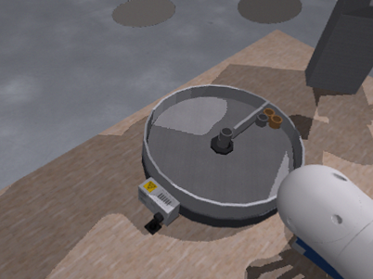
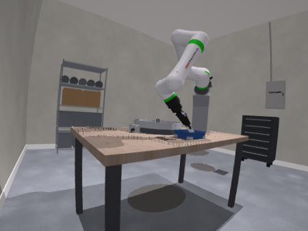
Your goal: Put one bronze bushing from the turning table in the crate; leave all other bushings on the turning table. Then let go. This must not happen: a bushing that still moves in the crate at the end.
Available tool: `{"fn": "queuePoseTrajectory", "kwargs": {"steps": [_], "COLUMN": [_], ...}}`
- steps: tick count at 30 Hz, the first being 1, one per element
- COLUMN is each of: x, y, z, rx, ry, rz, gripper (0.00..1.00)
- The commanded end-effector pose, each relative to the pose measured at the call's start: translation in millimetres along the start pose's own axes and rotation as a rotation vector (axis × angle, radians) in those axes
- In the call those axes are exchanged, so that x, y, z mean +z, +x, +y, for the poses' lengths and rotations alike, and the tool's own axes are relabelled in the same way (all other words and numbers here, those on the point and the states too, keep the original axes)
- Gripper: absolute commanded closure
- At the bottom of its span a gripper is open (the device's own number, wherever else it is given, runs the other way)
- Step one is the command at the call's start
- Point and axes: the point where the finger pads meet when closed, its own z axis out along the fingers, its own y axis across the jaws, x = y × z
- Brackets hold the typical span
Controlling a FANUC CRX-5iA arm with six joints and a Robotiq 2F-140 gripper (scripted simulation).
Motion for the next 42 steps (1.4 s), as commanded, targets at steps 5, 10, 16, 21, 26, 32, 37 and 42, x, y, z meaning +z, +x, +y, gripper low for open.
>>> {"fn": "queuePoseTrajectory", "kwargs": {"steps": [5, 10, 16, 21, 26, 32, 37, 42], "x": [-0.2, -0.2, -0.2, -2.1, -10.0, -20.9, -38.5, -56.9], "y": [0.1, 0.1, 0.1, -1.6, -8.2, -17.3, -32.1, -47.5], "z": [0.0, 0.0, 0.0, 0.0, 0.1, 0.2, 0.4, 0.6], "rx": [0.000, 0.000, 0.000, 0.000, 0.000, 0.000, 0.000, 0.000], "ry": [0.000, 0.000, 0.000, 0.000, 0.000, 0.000, 0.000, 0.000], "rz": [0.000, 0.000, 0.000, 0.000, 0.000, 0.000, 0.000, 0.000], "gripper": [0.93, 0.93, 0.93, 0.93, 0.93, 0.93, 0.93, 0.93]}}
